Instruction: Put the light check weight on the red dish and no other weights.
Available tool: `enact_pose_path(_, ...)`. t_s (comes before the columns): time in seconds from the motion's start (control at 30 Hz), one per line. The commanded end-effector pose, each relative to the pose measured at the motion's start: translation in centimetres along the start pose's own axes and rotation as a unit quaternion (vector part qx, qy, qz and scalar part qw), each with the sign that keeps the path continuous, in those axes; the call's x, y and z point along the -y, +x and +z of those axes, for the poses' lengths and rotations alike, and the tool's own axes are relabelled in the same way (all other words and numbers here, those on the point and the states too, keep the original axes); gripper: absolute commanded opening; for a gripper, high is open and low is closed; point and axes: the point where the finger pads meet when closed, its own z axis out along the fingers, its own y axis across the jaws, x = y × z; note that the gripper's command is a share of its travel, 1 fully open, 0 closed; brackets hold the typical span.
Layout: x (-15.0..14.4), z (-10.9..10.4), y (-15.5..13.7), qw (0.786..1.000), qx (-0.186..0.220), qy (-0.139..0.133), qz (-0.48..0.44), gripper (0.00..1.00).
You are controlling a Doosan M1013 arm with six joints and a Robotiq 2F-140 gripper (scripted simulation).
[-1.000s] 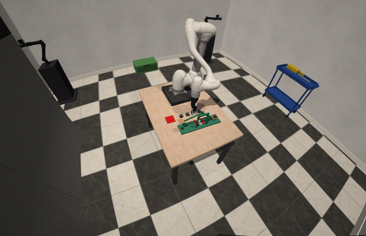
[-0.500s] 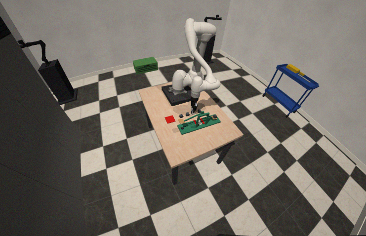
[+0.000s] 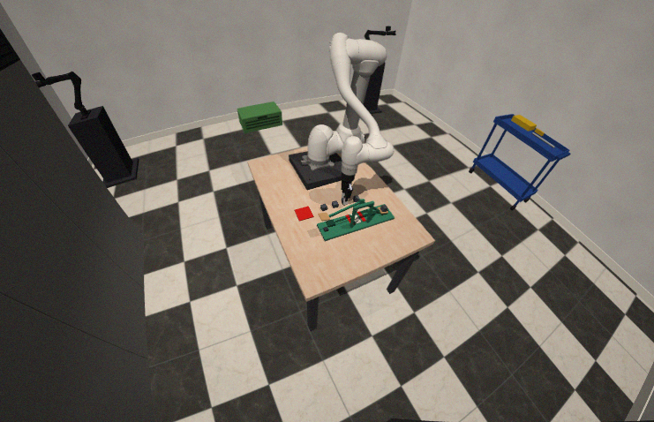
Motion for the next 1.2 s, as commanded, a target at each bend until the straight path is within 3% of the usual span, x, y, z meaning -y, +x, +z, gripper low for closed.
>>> enact_pose_path(0.0, -0.2, 0.18, -0.34, 1.0, 0.002, -0.001, -0.003, 0.24)
enact_pose_path(1.17, -0.47, 0.18, -0.16, 1.0, 0.002, -0.001, -0.005, 0.24)
